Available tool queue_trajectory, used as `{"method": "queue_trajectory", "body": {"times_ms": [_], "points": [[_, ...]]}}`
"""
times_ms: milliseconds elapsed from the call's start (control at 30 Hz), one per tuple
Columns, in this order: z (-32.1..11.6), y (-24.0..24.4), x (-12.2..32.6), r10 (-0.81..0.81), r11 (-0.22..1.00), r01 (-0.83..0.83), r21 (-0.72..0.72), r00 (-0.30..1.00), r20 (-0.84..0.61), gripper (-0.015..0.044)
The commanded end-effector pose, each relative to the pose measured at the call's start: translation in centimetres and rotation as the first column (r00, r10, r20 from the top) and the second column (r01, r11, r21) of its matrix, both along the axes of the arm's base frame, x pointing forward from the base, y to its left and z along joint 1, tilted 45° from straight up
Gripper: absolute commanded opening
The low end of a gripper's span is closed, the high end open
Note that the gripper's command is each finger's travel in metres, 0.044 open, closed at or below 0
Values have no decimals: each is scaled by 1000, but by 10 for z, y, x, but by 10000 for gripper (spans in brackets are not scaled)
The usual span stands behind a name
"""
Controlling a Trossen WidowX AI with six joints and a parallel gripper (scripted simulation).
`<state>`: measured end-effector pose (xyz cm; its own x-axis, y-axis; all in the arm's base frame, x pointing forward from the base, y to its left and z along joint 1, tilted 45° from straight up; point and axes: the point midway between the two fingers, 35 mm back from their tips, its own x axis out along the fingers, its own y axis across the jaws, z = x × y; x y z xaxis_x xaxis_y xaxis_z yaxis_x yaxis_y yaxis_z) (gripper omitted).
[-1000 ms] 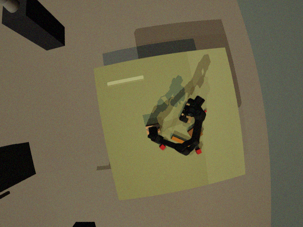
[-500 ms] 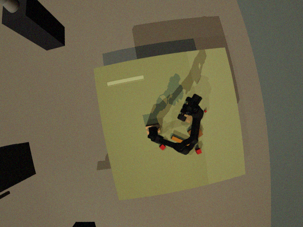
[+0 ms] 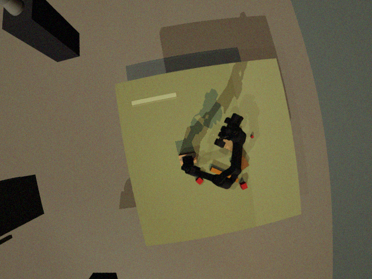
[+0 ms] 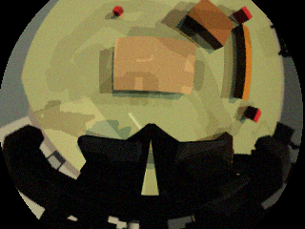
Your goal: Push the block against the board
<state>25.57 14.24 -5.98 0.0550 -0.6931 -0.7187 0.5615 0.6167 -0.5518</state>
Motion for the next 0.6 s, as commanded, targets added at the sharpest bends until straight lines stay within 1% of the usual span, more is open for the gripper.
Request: {"method": "queue_trajectory", "body": {"times_ms": [0,200,567], "points": [[-3,-1,-5,-4,1000,4,-4,1000,-5,0],[32,33,-3,-4,1000,4,-2,1000,-6,0],[33,34,-3,-4,1000,4,-2,1000,-6,0]]}}
